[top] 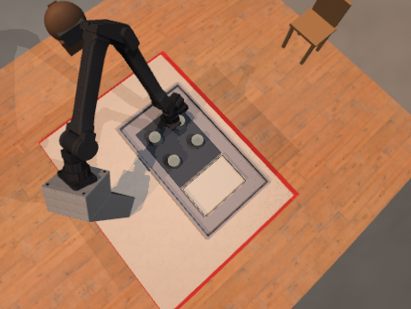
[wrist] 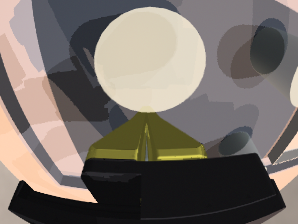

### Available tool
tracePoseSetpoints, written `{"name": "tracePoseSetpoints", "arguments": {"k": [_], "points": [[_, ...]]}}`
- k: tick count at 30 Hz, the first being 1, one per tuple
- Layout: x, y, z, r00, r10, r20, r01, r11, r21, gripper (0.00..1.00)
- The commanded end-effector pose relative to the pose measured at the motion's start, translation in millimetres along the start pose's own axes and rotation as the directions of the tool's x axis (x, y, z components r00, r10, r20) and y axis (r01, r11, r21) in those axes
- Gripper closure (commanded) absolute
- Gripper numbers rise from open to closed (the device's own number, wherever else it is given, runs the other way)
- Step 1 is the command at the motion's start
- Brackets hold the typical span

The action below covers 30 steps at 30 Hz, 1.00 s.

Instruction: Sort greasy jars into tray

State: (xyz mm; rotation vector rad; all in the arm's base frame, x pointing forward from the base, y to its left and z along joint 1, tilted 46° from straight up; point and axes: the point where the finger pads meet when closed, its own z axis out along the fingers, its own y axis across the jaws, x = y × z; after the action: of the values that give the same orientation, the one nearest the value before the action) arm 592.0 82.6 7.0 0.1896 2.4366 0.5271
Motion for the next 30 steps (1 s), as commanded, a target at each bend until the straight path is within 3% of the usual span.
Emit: {"name": "tracePoseSetpoints", "arguments": {"k": [1, 9, 30], "points": [[-6, 5, -4.4, 0.999, 0.003, 0.039, -0.002, 1.000, -0.007, 1.00], [10, 5, -3.8, 0.999, 0.003, 0.039, -0.002, 1.000, -0.007, 1.00], [10, 5, -3.8, 0.999, 0.003, 0.039, -0.002, 1.000, -0.007, 1.00]]}}
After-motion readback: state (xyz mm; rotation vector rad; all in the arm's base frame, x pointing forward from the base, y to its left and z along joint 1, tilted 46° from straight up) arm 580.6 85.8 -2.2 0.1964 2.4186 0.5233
